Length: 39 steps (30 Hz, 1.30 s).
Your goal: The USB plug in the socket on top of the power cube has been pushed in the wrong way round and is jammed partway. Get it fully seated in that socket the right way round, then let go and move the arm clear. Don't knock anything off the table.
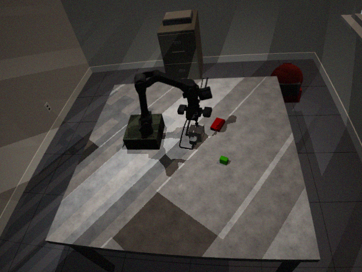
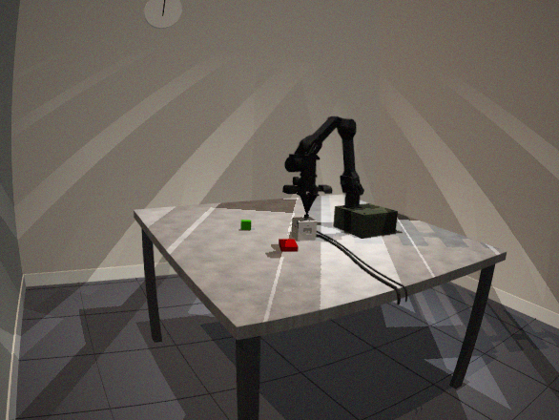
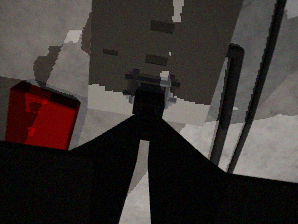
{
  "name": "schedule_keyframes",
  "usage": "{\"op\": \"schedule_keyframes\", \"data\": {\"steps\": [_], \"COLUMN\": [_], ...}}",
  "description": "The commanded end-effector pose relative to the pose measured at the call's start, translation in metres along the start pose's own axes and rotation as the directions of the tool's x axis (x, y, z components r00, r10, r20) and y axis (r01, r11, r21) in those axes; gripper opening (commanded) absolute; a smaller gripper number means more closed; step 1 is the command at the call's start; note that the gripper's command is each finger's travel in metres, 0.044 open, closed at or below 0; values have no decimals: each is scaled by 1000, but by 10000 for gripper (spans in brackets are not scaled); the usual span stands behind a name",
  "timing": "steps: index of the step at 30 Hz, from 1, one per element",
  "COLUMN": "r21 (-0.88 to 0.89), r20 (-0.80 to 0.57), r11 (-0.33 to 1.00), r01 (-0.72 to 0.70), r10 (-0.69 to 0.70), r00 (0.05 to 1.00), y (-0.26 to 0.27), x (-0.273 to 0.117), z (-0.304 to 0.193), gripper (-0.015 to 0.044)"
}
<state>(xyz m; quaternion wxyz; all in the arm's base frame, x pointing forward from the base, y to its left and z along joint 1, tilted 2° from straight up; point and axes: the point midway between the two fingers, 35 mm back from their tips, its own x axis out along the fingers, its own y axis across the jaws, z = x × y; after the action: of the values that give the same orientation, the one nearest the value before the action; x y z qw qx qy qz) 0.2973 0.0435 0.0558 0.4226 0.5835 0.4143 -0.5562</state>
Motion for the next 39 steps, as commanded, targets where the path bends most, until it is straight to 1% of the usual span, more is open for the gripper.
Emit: {"op": "schedule_keyframes", "data": {"steps": [1, 39], "r21": [5, 5], "r20": [-2, -2], "r11": [1000, 1000], "r01": [2, 2], "r10": [-2, -2], "r00": [1000, 1000], "y": [0, 0], "x": [1, 6], "z": [0, 0], "gripper": [0, 0]}}
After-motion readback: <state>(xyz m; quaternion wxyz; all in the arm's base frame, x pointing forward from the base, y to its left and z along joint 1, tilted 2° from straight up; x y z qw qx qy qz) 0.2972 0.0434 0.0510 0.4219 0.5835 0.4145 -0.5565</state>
